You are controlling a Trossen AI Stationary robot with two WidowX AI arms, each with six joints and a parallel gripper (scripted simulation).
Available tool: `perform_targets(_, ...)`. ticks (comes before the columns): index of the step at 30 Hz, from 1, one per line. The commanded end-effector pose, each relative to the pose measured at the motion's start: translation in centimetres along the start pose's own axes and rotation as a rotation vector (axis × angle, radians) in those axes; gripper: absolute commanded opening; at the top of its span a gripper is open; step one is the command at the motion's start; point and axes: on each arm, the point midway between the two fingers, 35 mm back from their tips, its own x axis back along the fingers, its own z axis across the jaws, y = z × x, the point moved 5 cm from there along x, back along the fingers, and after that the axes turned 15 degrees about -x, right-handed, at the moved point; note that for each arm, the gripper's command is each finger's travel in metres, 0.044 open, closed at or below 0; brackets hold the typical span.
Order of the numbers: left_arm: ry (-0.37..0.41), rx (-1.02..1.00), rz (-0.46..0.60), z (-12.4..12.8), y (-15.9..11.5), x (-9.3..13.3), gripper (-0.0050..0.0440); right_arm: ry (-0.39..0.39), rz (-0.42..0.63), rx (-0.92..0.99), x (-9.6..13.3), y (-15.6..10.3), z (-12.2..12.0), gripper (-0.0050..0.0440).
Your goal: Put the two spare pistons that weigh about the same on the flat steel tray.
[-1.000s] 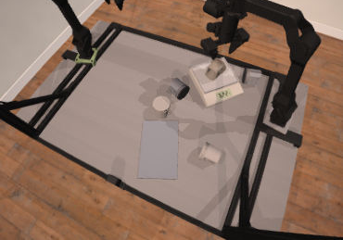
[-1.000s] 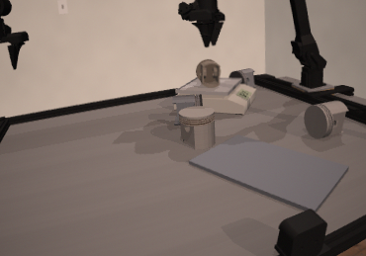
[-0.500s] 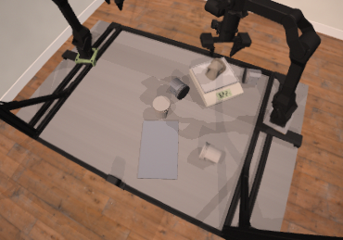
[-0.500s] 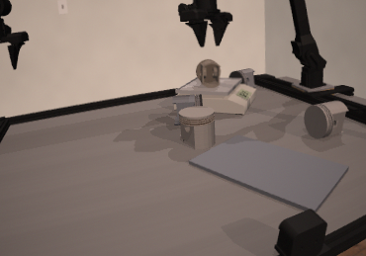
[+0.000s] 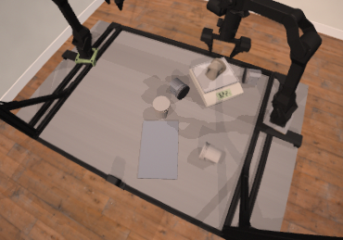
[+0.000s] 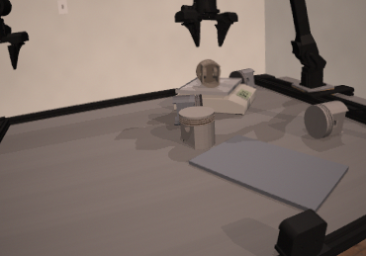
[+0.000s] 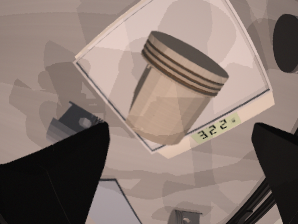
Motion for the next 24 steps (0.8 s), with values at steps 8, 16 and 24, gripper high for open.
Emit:
perform_targets(8, -0.003, -0.002, 0.000, -0.03, -0.01, -0.01, 0.0440, 0.027, 0.030, -0.245, -0.08, 0.12, -0.36, 0.0378)
perform_targets(16, -0.003, -0.002, 0.000, -0.03, -0.01, -0.01, 0.0440, 0.052, 0.052, -0.456, -0.09, 0.18, -0.51, 0.0378)
perform_targets(24, -0.003, -0.002, 0.000, -0.03, -0.01, -0.01, 0.0440, 0.054, 0.053, -0.467, -1.07, 0.33, -0.59, 0.0378)
